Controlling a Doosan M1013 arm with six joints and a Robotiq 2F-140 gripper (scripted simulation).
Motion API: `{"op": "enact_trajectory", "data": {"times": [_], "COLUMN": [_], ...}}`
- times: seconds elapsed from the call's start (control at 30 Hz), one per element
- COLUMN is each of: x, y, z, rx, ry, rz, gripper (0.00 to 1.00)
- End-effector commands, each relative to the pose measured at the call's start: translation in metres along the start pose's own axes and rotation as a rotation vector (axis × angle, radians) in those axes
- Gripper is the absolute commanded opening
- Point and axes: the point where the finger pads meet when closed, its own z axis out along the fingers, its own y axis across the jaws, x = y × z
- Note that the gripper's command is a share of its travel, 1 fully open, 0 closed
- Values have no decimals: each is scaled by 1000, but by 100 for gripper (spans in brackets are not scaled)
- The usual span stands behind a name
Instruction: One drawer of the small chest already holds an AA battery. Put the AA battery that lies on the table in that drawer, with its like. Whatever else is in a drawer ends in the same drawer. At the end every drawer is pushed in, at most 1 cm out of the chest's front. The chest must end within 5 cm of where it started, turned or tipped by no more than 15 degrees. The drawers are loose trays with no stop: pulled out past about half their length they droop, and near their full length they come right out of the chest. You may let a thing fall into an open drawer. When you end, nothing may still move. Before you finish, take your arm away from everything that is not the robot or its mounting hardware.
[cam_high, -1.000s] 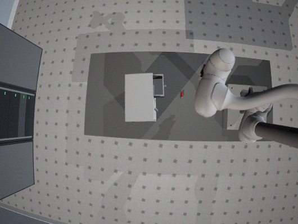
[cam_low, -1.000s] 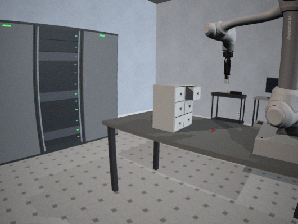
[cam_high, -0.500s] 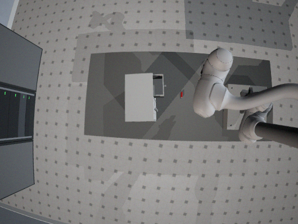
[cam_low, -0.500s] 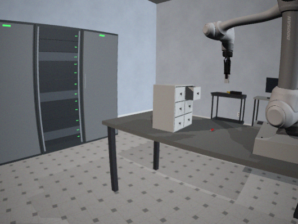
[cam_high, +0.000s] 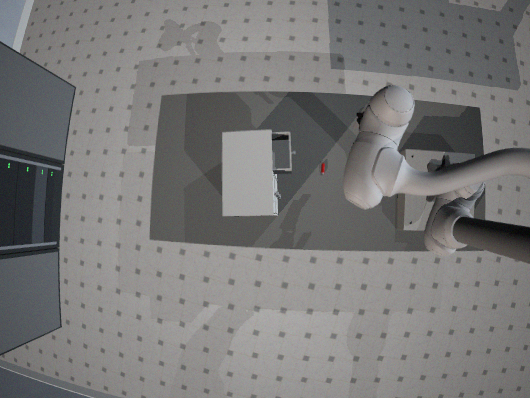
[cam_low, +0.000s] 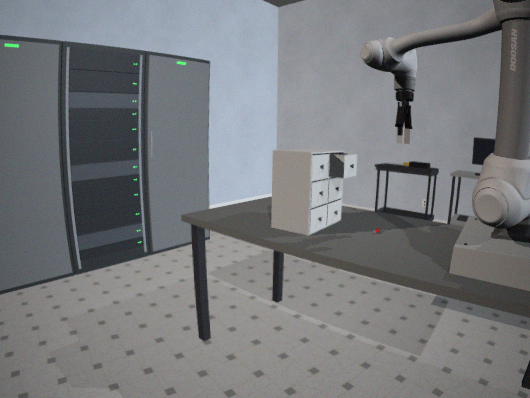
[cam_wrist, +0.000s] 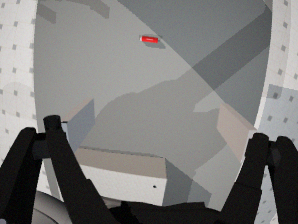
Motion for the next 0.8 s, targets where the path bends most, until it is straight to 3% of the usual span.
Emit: {"op": "enact_trajectory", "data": {"times": [0.0,0.4,0.77], "x": [0,0,0], "y": [0,0,0], "z": [0,-3,-76], "rx": [0,0,0], "ry": [0,0,0], "rz": [0,0,0], "gripper": [100,100,100]}}
